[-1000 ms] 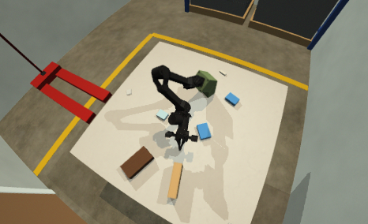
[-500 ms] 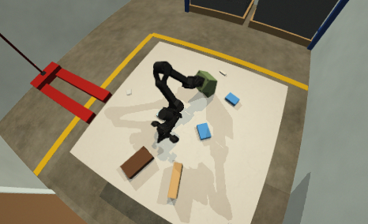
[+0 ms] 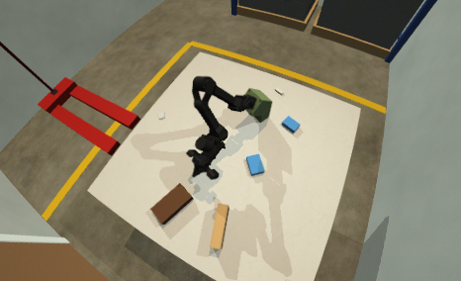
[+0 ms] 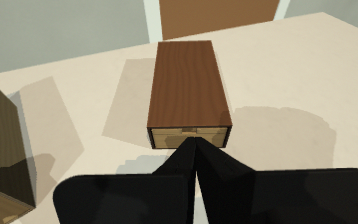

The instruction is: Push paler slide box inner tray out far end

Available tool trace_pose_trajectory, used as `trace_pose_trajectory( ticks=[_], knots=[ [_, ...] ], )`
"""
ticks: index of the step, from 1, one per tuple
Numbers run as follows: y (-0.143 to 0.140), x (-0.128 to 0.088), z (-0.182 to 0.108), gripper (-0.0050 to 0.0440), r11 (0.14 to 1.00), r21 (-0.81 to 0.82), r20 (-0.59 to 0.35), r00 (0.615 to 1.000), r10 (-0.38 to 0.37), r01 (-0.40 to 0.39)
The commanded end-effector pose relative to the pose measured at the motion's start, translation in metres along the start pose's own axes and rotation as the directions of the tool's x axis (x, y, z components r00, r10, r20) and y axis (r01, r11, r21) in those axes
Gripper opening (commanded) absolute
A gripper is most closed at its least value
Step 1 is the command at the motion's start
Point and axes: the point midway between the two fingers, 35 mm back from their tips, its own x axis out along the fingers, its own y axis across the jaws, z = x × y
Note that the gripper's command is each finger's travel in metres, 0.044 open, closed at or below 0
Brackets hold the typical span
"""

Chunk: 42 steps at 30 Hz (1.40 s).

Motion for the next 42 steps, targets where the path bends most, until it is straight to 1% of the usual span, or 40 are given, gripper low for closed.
trace_pose_trajectory(
  ticks=[1, 24, 26, 27, 28, 29, 30, 33, 35, 36, 37, 38, 42],
  knots=[
    [-0.003, 0.000, 0.007, -0.0050, 1.000, 0.009, 0.015, 1.000, -0.009, 0.009],
    [-0.003, 0.000, 0.007, -0.0050, 1.000, 0.009, 0.015, 1.000, -0.009, 0.009],
    [0.012, 0.003, 0.004, -0.0050, 0.999, -0.009, 0.019, 0.999, 0.041, -0.041],
    [0.026, 0.003, 0.003, -0.0050, 0.995, -0.026, 0.026, 0.995, 0.093, -0.092],
    [0.047, 0.002, 0.001, -0.0050, 0.985, -0.051, 0.037, 0.986, 0.165, -0.163],
    [0.071, -0.001, -0.001, -0.0050, 0.966, -0.085, 0.055, 0.967, 0.248, -0.243],
    [0.095, -0.005, -0.003, -0.0050, 0.939, -0.122, 0.074, 0.941, 0.332, -0.321],
    [0.147, -0.020, -0.003, -0.0050, 0.856, -0.239, 0.148, 0.854, 0.499, -0.459],
    [0.147, -0.020, -0.003, -0.0050, 0.856, -0.239, 0.148, 0.854, 0.499, -0.459],
    [0.158, -0.024, -0.003, -0.0050, 0.831, -0.270, 0.166, 0.827, 0.537, -0.486],
    [0.164, -0.027, -0.003, -0.0050, 0.817, -0.288, 0.177, 0.811, 0.558, -0.499],
    [0.167, -0.028, -0.003, -0.0050, 0.812, -0.295, 0.181, 0.805, 0.565, -0.504],
    [0.167, -0.028, -0.003, -0.0050, 0.812, -0.296, 0.181, 0.805, 0.565, -0.503]
  ],
)
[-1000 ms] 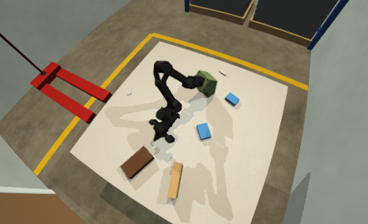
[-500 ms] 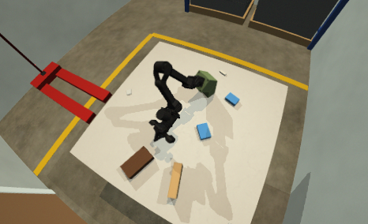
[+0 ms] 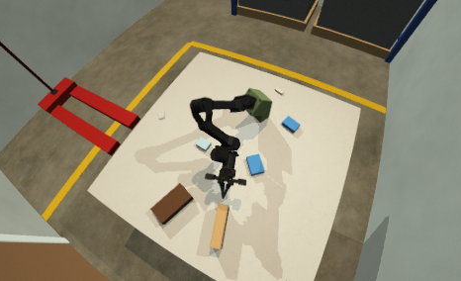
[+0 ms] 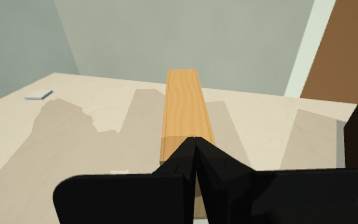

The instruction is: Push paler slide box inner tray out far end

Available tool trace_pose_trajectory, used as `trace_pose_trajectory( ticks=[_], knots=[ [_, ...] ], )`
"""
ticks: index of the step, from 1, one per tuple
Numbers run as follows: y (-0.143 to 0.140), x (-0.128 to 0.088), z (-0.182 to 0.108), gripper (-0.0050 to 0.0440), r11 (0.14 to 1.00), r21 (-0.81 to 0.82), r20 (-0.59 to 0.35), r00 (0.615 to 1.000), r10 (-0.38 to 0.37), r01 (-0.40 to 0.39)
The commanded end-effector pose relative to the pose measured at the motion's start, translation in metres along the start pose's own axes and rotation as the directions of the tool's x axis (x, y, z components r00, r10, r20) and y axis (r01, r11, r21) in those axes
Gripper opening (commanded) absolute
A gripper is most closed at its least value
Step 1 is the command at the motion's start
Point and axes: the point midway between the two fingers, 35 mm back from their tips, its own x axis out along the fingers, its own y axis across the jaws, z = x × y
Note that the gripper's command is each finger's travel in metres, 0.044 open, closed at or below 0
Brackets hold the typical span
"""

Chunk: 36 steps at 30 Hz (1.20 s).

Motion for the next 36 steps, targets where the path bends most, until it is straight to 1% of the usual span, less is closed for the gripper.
trace_pose_trajectory(
  ticks=[1, 3, 5, 8, 10, 12, 14, 27, 30, 36],
  knots=[
    [0.001, 0.005, 0.004, -0.0050, 1.000, -0.014, 0.028, 1.000, 0.005, -0.005],
    [0.000, 0.007, -0.002, -0.0050, 1.000, -0.009, 0.022, 1.000, 0.004, -0.004],
    [0.000, 0.011, -0.014, -0.0050, 1.000, -0.003, 0.014, 1.000, 0.007, -0.007],
    [-0.001, 0.021, -0.048, -0.0050, 1.000, 0.000, -0.004, 1.000, 0.013, -0.013],
    [-0.001, 0.021, -0.048, -0.0050, 1.000, 0.000, -0.004, 1.000, 0.013, -0.013],
    [-0.001, 0.026, -0.066, -0.0050, 1.000, -0.005, -0.003, 1.000, 0.017, -0.017],
    [-0.001, 0.028, -0.075, -0.0050, 1.000, -0.008, 0.000, 1.000, 0.019, -0.019],
    [0.000, 0.027, -0.077, -0.0050, 1.000, -0.010, -0.002, 1.000, 0.024, -0.024],
    [-0.001, 0.030, -0.082, -0.0050, 1.000, -0.009, -0.007, 1.000, 0.024, -0.024],
    [-0.003, 0.029, -0.078, -0.0050, 1.000, -0.012, 0.000, 1.000, 0.019, -0.019]
  ],
)
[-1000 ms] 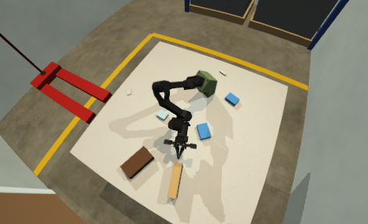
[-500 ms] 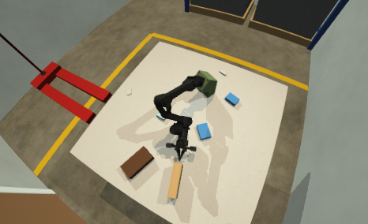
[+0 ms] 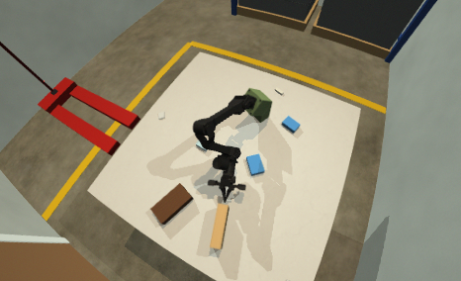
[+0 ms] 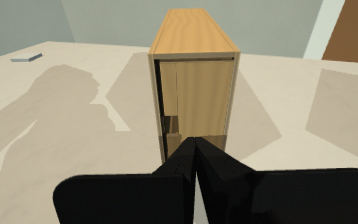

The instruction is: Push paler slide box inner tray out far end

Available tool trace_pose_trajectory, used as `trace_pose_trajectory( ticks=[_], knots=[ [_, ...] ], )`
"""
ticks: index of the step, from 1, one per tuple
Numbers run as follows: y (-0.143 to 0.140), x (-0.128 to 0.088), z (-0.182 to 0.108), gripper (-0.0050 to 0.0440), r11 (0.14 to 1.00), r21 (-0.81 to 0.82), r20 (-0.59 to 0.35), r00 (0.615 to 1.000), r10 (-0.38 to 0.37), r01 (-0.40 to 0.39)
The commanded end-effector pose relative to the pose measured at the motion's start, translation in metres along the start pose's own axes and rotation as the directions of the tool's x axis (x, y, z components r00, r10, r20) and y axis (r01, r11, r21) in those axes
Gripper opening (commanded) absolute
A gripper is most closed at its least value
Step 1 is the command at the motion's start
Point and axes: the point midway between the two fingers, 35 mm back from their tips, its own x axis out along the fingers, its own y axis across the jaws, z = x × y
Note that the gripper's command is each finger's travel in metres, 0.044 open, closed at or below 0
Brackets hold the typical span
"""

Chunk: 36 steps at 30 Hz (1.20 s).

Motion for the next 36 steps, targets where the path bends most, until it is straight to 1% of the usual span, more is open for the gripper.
trace_pose_trajectory(
  ticks=[1, 8, 19, 36],
  knots=[
    [-0.002, 0.002, 0.005, -0.0050, 1.000, -0.001, 0.015, 1.000, -0.005, 0.005],
    [0.000, 0.005, 0.003, -0.0050, 1.000, 0.001, 0.016, 1.000, -0.005, 0.005],
    [0.000, 0.017, 0.006, -0.0050, 1.000, 0.002, 0.036, 0.999, -0.020, 0.020],
    [0.000, 0.034, 0.011, -0.0050, 1.000, -0.001, 0.037, 0.999, -0.021, 0.021]
  ],
)
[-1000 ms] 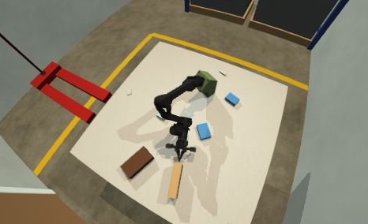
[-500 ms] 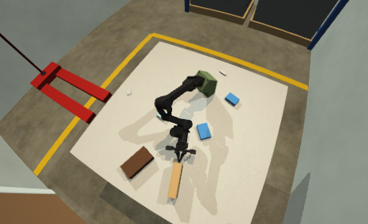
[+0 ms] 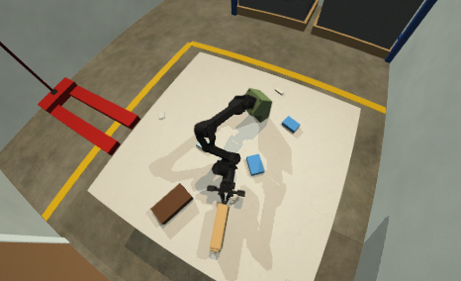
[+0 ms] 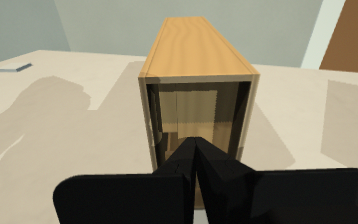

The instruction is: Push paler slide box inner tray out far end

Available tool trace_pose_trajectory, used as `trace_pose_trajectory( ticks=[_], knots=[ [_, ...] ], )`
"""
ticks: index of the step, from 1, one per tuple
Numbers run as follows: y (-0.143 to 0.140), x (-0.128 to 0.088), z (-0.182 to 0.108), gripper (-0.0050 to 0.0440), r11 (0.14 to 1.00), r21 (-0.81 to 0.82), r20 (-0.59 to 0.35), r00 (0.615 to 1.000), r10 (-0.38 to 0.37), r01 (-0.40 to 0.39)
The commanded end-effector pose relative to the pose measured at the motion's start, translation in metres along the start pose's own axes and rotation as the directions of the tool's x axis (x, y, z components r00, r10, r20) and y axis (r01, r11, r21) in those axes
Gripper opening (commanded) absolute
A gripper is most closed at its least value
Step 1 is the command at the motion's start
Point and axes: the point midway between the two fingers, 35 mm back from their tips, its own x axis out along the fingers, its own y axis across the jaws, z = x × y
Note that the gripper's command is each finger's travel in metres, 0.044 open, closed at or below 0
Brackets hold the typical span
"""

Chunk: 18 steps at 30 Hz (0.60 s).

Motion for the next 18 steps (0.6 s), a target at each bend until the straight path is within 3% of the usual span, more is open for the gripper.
trace_pose_trajectory(
  ticks=[1, 18],
  knots=[
    [0.000, 0.006, 0.003, -0.0050, 1.000, -0.002, 0.005, 1.000, -0.004, 0.004],
    [-0.004, 0.019, 0.011, -0.0050, 1.000, -0.004, 0.014, 1.000, -0.008, 0.008]
  ],
)
